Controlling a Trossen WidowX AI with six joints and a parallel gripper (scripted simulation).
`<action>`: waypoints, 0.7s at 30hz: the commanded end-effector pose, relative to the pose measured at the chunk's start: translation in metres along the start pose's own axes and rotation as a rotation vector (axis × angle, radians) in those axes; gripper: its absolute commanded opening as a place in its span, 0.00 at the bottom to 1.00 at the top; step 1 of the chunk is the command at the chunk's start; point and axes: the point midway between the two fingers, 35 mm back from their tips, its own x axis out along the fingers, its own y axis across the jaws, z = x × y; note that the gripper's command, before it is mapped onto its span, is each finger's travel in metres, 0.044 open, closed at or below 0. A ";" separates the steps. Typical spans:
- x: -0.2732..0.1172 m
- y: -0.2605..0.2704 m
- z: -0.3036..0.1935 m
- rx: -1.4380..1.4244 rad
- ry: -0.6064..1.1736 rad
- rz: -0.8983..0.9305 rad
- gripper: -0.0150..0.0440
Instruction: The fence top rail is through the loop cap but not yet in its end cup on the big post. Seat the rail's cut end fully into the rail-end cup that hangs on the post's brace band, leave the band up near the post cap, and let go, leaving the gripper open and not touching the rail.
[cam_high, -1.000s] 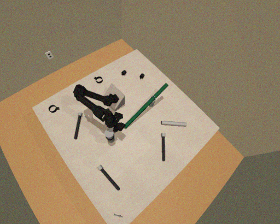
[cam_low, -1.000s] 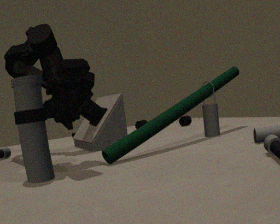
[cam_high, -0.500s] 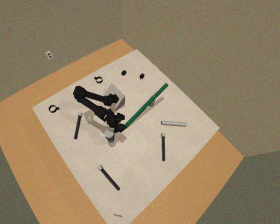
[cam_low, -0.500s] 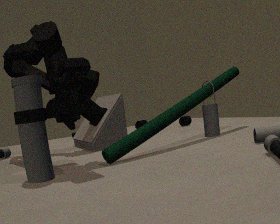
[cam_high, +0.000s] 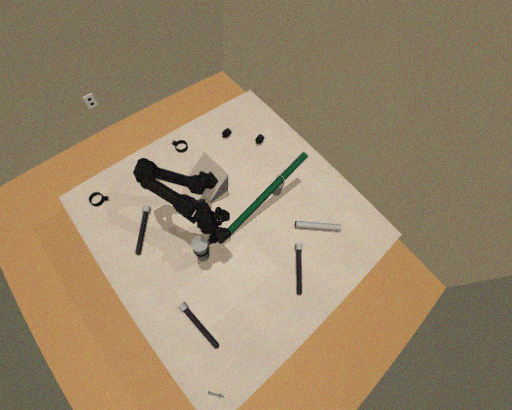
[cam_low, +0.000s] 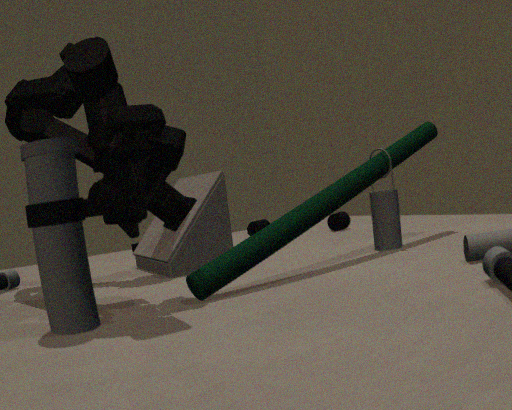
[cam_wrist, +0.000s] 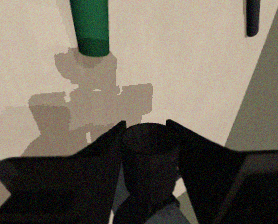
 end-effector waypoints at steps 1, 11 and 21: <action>-0.001 0.001 0.000 -0.012 -0.010 -0.002 0.25; -0.001 0.001 0.000 -0.016 -0.013 -0.003 0.25; -0.001 0.001 0.000 -0.016 -0.013 -0.003 0.39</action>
